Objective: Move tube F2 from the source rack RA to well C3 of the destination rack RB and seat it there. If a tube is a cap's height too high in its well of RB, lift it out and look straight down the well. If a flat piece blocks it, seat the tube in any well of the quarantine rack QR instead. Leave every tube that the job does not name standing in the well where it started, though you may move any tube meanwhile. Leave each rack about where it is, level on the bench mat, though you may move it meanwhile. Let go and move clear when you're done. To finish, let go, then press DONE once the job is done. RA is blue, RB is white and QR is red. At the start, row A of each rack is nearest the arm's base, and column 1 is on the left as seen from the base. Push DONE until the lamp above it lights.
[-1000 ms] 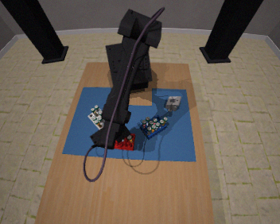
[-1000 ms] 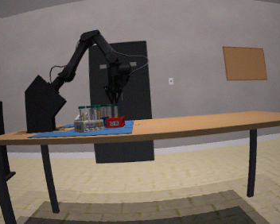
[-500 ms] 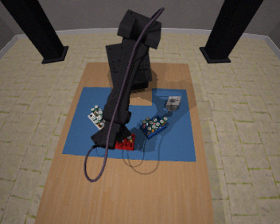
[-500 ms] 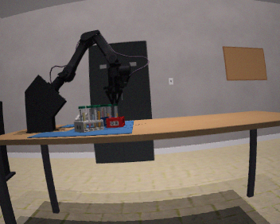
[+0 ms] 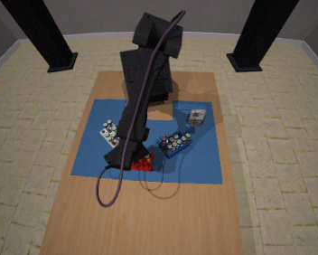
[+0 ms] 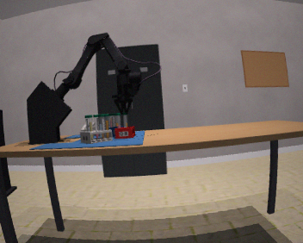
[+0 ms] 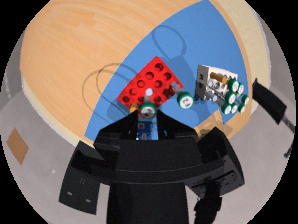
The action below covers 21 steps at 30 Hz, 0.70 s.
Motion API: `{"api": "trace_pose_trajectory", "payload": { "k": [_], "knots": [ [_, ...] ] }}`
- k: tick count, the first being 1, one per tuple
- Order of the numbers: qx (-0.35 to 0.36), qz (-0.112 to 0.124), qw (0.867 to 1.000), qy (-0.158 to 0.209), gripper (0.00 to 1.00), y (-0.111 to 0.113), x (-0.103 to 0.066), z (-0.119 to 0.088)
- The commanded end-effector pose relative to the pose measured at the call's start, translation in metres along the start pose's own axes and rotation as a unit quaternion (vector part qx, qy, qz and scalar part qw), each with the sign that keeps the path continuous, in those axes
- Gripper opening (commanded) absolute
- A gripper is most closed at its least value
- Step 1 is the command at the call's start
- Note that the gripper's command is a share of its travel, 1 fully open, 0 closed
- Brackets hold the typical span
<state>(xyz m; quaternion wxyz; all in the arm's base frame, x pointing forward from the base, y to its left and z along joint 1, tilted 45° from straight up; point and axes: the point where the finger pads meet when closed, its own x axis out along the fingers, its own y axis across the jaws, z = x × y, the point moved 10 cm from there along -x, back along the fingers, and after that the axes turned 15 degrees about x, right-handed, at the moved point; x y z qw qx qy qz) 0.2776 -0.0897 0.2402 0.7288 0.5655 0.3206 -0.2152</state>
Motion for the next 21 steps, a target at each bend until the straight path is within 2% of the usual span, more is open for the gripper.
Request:
{"api": "trace_pose_trajectory", "payload": {
  "k": [1,4,11,12,21],
  "knots": [
    [0.002,-0.003,1.000,-0.005,0.30,-0.004,0.004,-0.002],
    [-0.004,0.013,1.000,-0.017,0.30,0.007,-0.003,0.004],
    [-0.005,0.017,1.000,-0.020,0.30,0.009,-0.006,0.005],
    [-0.005,0.017,1.000,-0.020,0.00,0.009,-0.006,0.005],
    [-0.005,0.017,1.000,-0.020,0.00,0.009,-0.006,0.005]
  ]
}}
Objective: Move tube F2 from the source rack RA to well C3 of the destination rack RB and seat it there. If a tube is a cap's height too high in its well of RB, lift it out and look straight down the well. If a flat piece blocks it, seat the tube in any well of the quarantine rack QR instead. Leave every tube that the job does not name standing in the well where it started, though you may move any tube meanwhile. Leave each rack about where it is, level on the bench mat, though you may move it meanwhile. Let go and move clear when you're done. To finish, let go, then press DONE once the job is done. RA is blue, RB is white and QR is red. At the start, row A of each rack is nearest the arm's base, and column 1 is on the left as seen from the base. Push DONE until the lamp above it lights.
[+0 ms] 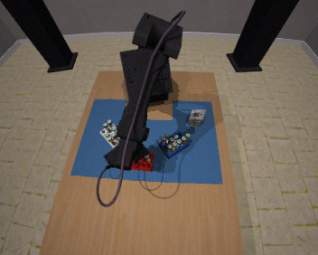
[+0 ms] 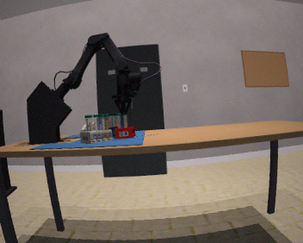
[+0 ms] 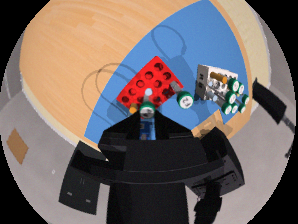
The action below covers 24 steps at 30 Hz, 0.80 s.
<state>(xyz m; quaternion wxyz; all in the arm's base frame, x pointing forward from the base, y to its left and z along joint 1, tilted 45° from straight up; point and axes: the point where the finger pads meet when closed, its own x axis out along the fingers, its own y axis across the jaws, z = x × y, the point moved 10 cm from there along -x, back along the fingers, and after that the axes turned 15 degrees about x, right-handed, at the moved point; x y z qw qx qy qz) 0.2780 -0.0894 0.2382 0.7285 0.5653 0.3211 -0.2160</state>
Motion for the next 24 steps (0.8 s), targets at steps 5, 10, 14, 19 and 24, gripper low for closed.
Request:
{"api": "trace_pose_trajectory", "payload": {
  "k": [5,10,14,19,24],
  "knots": [
    [-0.005,0.018,1.000,-0.020,0.00,0.0096,-0.0079,0.0055],
    [-0.005,0.018,1.000,-0.020,0.00,0.0096,-0.0079,0.0055],
    [-0.005,0.018,1.000,-0.020,0.00,0.0096,-0.0079,0.0055],
    [-0.005,0.018,1.000,-0.020,0.00,0.0096,-0.0079,0.0055],
    [-0.006,0.015,1.000,-0.018,0.00,0.0082,-0.0174,0.0050]
  ]
}}
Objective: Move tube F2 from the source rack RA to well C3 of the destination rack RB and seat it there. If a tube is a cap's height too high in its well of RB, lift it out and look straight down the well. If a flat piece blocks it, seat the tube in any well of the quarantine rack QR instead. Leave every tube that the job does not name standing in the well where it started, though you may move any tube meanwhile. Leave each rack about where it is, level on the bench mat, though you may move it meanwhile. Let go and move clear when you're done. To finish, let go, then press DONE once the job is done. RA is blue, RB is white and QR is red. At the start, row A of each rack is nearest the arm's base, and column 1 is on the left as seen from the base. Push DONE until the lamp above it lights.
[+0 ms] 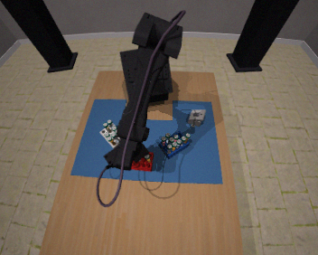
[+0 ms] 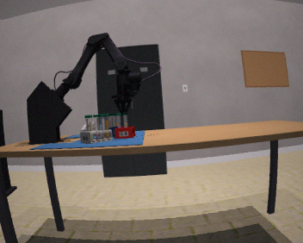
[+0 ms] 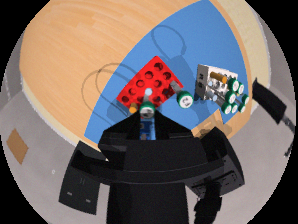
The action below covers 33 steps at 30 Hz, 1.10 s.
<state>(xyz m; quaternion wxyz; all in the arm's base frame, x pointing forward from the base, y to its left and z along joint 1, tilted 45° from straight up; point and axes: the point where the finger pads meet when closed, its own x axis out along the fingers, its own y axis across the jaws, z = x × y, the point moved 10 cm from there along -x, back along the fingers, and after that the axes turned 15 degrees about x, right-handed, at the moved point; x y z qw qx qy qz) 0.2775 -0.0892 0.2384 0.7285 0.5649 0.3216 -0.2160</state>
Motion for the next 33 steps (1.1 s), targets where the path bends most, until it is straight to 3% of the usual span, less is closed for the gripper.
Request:
{"api": "trace_pose_trajectory", "payload": {
  "k": [1,33],
  "knots": [
    [-0.006,0.016,1.000,-0.017,0.00,0.008,-0.018,0.005],
    [-0.006,0.018,1.000,-0.014,0.00,0.006,-0.046,0.004]
  ]
}}
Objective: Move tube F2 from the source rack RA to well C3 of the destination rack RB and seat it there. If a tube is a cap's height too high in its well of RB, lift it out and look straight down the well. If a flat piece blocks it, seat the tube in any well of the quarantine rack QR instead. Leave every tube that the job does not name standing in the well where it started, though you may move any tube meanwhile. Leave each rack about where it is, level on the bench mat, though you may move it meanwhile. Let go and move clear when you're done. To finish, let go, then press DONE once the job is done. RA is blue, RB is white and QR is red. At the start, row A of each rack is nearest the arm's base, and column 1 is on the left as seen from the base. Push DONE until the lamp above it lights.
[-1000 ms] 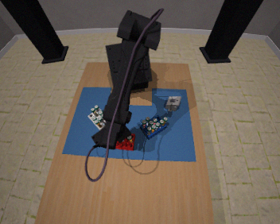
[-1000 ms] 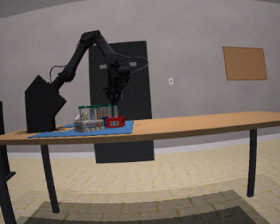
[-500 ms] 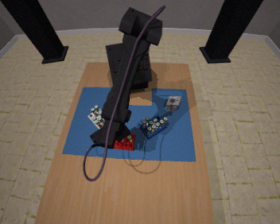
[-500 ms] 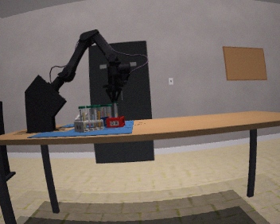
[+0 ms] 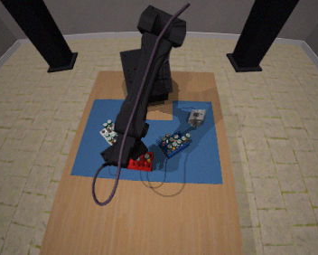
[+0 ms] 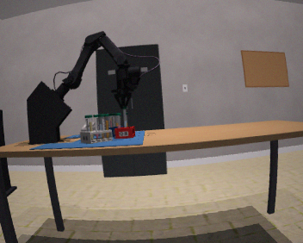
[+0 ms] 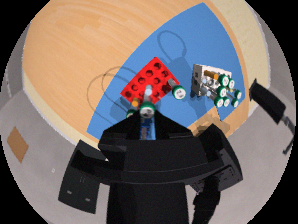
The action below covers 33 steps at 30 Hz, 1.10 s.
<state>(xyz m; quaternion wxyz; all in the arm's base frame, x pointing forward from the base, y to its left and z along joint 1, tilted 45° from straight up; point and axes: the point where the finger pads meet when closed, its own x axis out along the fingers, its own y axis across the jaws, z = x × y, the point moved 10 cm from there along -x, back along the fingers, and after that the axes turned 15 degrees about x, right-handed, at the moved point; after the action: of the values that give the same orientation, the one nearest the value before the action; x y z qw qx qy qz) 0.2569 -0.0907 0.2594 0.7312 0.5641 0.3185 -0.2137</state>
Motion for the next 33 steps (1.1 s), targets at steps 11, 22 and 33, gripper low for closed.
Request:
{"api": "trace_pose_trajectory", "payload": {
  "k": [11,22,33],
  "knots": [
    [-0.004,0.014,1.000,-0.013,0.00,0.005,-0.028,0.002],
    [-0.004,0.013,1.000,-0.013,0.00,0.005,-0.037,0.002],
    [-0.005,0.013,1.000,-0.013,0.00,0.004,-0.046,0.001]
  ]
}}
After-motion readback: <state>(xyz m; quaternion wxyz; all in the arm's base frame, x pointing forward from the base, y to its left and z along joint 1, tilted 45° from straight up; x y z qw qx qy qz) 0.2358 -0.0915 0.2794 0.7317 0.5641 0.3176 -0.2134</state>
